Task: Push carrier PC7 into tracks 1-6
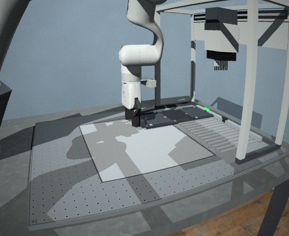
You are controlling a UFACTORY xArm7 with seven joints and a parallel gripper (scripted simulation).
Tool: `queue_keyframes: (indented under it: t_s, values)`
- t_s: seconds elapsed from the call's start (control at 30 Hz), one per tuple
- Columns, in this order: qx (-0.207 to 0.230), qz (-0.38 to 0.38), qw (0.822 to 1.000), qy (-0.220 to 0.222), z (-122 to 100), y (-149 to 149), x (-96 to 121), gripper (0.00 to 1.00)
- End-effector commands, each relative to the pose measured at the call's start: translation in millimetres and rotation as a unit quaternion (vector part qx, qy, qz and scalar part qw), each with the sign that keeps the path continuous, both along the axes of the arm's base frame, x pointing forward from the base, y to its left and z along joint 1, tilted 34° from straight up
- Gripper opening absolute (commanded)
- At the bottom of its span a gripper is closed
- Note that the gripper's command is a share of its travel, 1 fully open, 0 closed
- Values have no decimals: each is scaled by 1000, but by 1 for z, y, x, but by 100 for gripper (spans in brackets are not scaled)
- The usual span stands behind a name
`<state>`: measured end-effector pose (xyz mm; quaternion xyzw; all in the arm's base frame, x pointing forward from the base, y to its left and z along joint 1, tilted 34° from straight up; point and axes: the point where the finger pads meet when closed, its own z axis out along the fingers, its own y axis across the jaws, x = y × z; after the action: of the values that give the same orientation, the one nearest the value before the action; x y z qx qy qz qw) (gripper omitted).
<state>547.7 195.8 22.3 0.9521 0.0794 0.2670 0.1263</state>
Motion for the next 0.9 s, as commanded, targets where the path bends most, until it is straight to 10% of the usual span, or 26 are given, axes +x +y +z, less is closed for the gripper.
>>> queue_keyframes:
  t_s: [0.0, 0.87]
  values:
    - [1, 1, 1000, -1, 2, 2, 1, 82]
    - [1, 1, 1000, -1, -2, 0, -6, 82]
